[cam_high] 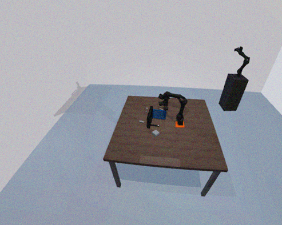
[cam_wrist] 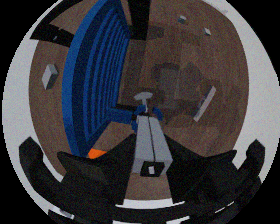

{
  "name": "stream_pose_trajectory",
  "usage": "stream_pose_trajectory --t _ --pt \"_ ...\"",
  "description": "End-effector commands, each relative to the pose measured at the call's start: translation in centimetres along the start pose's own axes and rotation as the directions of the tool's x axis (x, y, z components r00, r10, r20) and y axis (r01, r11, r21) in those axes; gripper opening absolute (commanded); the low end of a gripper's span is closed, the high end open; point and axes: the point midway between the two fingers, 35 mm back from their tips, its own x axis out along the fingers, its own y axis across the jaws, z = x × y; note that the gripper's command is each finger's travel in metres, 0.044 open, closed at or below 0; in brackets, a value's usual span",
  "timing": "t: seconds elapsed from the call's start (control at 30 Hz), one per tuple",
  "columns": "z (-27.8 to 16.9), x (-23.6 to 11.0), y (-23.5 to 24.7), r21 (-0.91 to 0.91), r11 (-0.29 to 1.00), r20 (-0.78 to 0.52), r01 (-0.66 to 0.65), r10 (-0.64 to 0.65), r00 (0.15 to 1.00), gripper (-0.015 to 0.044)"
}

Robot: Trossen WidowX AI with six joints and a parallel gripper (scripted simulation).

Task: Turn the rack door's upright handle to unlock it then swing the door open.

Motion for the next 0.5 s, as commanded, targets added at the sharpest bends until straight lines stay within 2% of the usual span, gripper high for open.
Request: stream_pose_trajectory --t 0.0,0.43,0.47 --pt "0.10 -0.01 -0.49 -0.050 0.999 0.002 -0.004 0.004 1.000 0.0026" --pt "0.09 -0.01 -0.49 -0.050 0.999 0.002 -0.004 0.004 1.000 0.0026" --pt "0.09 -0.01 -0.49 -0.050 0.999 0.002 -0.004 0.004 1.000 0.0052"
